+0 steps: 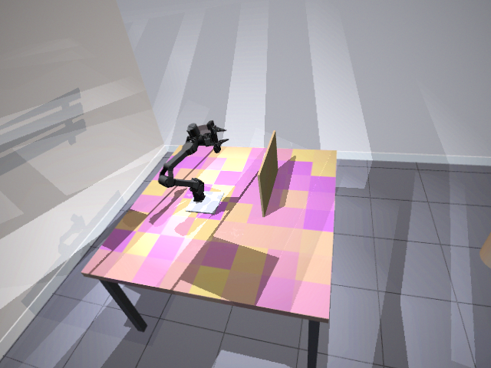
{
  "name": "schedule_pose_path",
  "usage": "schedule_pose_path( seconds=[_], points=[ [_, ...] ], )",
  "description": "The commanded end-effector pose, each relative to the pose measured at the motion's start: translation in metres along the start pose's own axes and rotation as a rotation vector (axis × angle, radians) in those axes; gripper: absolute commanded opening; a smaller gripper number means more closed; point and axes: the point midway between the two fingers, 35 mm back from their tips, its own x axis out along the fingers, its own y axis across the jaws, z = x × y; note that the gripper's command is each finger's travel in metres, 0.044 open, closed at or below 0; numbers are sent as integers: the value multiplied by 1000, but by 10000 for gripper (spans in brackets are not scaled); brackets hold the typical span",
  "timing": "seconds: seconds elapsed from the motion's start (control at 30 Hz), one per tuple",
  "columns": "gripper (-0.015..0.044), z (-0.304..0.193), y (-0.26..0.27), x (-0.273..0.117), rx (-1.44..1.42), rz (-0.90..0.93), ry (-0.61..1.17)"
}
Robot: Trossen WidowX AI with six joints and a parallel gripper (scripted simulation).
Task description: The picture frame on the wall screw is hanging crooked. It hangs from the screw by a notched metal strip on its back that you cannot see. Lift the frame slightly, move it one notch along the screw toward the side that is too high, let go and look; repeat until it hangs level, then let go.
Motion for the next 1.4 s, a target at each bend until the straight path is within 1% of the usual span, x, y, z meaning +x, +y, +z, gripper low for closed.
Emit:
schedule_pose_path(
  seconds=[0.0, 0.13, 0.23, 1.37],
  points=[
    [260, -22, -68, 6, 155, -70, -51],
    [260, -31, -128, 5, 286, -114, -106],
    [260, -31, -146, 3, 325, -126, -125],
    [260, -31, -146, 3, 325, -126, -125]
  ],
)
